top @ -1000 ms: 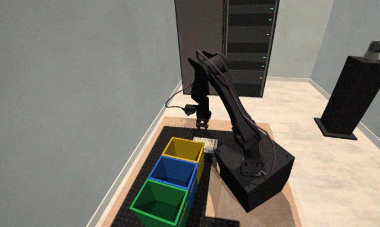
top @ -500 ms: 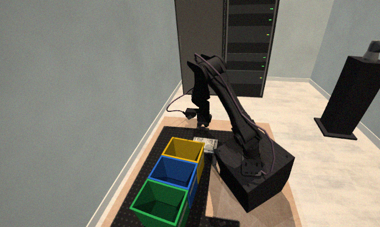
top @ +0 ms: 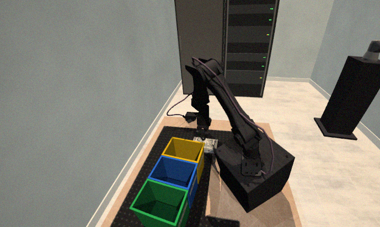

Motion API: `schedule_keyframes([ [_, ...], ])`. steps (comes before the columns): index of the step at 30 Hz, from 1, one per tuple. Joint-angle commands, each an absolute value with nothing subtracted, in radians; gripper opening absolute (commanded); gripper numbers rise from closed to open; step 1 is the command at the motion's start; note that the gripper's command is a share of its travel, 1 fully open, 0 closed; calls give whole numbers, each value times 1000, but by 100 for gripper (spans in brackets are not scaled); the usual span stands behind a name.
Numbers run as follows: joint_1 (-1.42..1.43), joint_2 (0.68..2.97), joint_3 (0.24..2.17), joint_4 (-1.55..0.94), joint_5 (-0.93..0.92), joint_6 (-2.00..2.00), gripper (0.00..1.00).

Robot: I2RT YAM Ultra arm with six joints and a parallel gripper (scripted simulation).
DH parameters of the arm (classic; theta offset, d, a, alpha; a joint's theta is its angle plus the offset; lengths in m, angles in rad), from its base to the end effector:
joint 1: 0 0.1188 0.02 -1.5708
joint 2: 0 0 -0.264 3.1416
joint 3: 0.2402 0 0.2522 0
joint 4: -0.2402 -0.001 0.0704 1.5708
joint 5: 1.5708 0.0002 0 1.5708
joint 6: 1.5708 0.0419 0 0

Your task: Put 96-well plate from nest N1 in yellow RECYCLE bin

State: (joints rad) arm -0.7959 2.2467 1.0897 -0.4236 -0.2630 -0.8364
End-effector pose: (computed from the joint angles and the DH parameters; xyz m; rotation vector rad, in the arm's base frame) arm 0.2445 -0.2327 0.0137 -0.0577 2.9434 0.2772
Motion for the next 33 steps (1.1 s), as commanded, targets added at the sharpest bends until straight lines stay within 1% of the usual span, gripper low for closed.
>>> schedule_keyframes([
  [1,-798,2245,1093,-385,-268,-824,100],
  [33,-758,2398,1127,-240,-265,-788,100],
])
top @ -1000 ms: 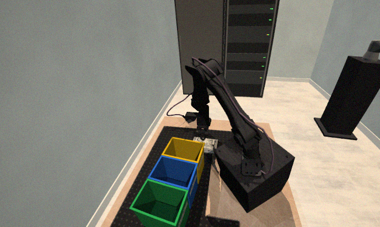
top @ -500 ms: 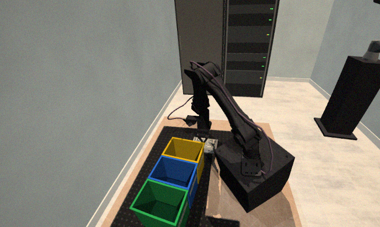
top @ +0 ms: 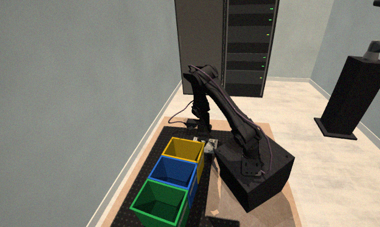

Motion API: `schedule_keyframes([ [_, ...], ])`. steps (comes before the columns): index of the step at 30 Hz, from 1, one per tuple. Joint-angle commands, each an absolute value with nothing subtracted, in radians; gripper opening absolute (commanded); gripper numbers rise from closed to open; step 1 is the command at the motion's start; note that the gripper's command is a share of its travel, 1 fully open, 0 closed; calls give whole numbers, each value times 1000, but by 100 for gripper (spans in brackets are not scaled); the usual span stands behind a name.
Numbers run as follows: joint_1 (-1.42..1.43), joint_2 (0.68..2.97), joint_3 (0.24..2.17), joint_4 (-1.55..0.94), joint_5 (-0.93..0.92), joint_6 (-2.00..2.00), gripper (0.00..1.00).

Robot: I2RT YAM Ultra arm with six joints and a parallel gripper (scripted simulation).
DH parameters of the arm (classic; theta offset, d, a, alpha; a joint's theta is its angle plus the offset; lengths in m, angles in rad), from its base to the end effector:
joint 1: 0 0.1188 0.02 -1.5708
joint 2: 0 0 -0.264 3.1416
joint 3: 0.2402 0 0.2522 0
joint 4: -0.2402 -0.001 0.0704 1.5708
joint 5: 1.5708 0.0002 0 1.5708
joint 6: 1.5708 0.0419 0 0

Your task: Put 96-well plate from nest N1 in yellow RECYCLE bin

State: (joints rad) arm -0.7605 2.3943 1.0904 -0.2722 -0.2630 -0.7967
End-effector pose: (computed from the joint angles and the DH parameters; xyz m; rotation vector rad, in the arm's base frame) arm 0.2511 -0.2225 -0.0331 -0.0523 2.9469 0.2830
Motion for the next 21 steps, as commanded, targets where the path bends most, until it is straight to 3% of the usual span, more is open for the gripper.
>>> schedule_keyframes([
  [1,-758,2398,1127,-240,-265,-788,100],
  [21,-738,2499,1153,-160,-268,-764,100],
])
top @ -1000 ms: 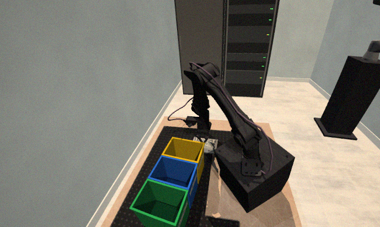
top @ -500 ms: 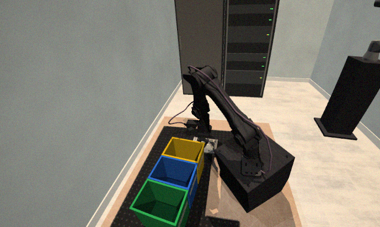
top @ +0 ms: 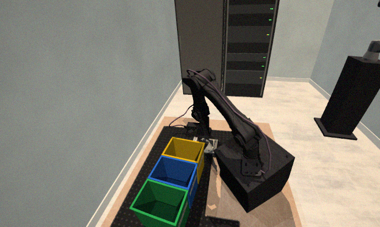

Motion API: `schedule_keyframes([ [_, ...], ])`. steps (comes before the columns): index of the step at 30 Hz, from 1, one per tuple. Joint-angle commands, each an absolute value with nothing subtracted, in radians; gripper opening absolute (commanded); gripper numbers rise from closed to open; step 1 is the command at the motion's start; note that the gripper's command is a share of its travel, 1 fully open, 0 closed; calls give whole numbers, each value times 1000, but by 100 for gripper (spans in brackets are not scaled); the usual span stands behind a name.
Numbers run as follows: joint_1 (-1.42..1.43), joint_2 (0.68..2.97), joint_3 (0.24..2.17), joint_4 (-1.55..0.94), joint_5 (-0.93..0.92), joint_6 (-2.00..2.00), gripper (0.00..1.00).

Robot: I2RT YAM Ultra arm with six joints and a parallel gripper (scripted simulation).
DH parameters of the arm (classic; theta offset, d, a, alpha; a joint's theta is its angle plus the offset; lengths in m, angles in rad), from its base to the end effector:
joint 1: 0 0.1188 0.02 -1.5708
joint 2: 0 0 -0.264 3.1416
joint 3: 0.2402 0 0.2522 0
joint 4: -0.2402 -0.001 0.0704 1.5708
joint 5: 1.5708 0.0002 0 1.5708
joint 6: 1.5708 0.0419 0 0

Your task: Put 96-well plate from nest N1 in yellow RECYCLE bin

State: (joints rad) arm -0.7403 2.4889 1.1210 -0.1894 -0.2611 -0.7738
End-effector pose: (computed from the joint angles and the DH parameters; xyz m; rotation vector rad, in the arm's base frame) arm 0.2584 -0.2200 -0.0596 -0.0518 2.9402 0.2670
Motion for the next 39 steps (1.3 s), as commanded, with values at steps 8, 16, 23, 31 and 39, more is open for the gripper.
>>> schedule_keyframes([
  [8,-733,2528,1162,-139,-271,-764,100],
  [16,-734,2528,1162,-139,-270,-765,100],
  [23,-734,2528,1162,-139,-270,-765,100],
  [31,-734,2528,1162,-139,-270,-765,100],
  [39,-734,2528,1162,-139,-270,-765,100],
])
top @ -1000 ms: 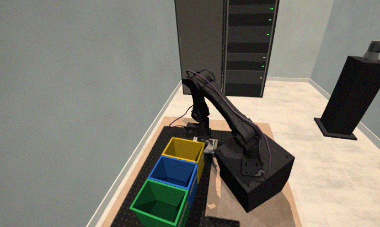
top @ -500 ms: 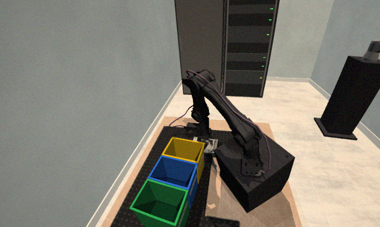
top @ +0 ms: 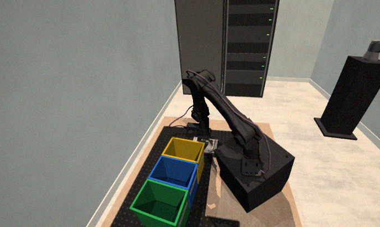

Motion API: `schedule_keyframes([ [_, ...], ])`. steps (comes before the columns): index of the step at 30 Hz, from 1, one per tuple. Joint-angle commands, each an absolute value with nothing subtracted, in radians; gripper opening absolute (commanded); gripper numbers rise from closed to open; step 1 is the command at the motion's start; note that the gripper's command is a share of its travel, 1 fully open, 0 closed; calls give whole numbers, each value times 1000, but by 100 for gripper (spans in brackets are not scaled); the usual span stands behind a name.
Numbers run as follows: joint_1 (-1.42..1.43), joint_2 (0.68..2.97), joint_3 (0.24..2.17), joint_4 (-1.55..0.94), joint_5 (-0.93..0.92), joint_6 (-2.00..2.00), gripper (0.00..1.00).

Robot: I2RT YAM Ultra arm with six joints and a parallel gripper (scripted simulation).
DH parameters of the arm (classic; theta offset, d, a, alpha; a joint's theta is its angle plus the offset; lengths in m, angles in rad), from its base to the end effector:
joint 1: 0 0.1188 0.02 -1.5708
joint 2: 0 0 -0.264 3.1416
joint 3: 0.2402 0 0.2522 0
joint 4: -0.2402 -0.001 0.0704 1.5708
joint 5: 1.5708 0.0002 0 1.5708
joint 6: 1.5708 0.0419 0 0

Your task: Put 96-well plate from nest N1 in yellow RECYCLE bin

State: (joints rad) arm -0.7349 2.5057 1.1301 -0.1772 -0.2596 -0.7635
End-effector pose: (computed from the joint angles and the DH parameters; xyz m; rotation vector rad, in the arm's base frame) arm 0.2605 -0.2196 -0.0640 -0.0455 2.9399 0.2630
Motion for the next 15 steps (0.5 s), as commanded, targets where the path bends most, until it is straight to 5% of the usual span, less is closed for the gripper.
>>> schedule_keyframes([
  [1,-734,2528,1162,-139,-270,-765,100],
  [12,-734,2528,1162,-139,-270,-765,100],
  [13,-734,2528,1162,-139,-270,-765,0],
  [15,-730,2529,1163,-139,-272,-766,0],
])
